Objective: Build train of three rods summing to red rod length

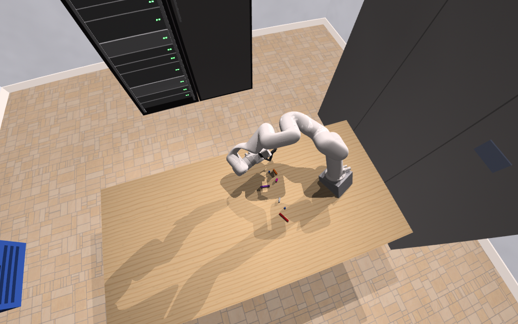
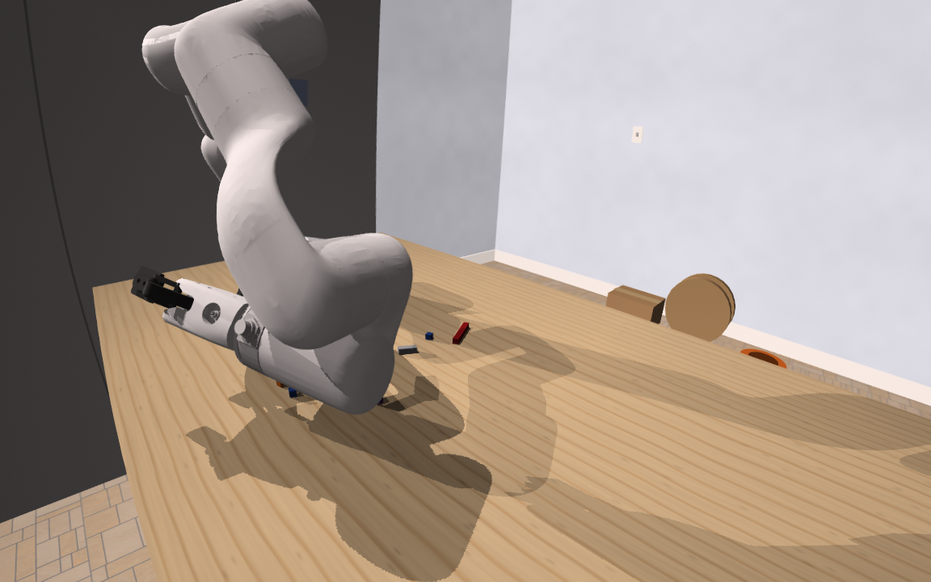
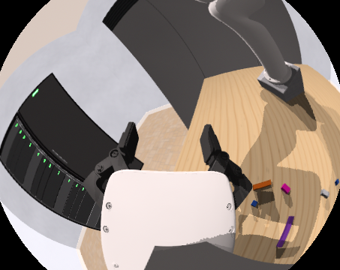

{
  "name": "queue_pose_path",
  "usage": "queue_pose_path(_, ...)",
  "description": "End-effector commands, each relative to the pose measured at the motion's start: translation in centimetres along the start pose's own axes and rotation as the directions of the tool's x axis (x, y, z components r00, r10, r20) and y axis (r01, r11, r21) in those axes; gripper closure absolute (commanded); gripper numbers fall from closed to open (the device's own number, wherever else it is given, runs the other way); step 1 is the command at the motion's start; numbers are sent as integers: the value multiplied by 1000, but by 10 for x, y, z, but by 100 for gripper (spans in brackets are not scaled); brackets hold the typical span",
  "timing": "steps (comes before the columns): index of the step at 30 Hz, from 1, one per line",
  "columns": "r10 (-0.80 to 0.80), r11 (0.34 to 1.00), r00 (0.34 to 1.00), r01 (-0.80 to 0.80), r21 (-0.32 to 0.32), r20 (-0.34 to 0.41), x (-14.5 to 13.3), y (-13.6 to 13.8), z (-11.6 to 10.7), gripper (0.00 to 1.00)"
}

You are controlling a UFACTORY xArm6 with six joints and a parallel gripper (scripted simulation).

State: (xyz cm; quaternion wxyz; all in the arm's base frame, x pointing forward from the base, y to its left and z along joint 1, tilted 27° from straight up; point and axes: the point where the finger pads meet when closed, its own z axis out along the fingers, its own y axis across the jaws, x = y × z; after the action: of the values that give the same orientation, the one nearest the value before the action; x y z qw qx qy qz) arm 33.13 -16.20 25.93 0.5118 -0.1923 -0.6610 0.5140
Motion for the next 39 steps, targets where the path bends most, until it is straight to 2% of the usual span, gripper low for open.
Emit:
queue_pose_path(1, 2, 1000, 1000, -2, -2, 2, 1, -1, 0, 0)
queue_pose_path(18, 2, 1000, 1000, -2, -2, 2, 1, -1, 0, 0)
queue_pose_path(21, 0, 1000, 1000, 0, -12, 20, 0, 1, -2, 0)
queue_pose_path(24, -6, 999, 996, 10, -47, 87, 0, 6, -7, 0)
queue_pose_path(27, -10, 993, 978, 34, -112, 210, -1, 17, -18, 0)
queue_pose_path(32, -3, 980, 934, 74, -184, 357, -2, 30, -27, 0)
queue_pose_path(34, -3, 980, 934, 74, -184, 357, -2, 30, -27, 0)
queue_pose_path(36, 9, 967, 890, 109, -232, 457, -3, 39, -35, 0)
queue_pose_path(39, 22, 955, 851, 137, -262, 524, -3, 46, -40, 0)
